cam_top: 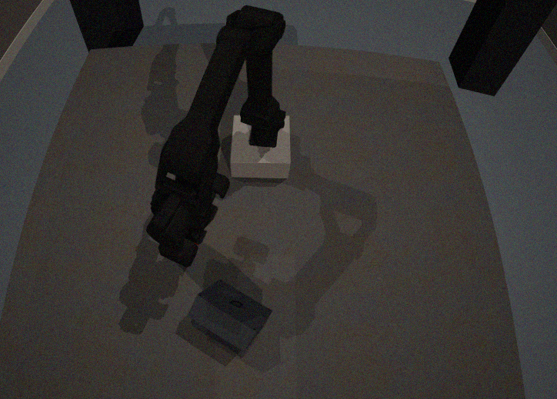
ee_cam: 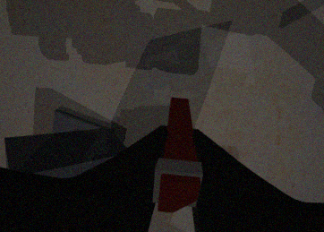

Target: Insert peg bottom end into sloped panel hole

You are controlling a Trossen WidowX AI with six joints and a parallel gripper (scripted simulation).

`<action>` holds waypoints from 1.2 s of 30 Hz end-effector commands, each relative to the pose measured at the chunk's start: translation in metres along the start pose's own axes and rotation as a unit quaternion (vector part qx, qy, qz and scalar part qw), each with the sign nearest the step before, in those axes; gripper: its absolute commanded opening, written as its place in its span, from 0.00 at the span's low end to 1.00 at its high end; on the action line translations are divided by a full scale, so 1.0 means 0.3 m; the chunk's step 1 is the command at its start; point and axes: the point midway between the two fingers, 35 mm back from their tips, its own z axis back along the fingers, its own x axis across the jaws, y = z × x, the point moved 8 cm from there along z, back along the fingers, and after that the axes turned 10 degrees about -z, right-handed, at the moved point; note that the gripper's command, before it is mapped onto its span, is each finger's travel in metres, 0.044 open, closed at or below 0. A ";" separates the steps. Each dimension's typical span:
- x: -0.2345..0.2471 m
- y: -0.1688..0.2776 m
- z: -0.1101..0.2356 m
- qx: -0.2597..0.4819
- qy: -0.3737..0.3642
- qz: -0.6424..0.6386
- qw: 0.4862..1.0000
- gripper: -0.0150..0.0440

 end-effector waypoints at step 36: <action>-0.059 0.139 0.002 -0.054 -0.084 0.184 0.978 0.25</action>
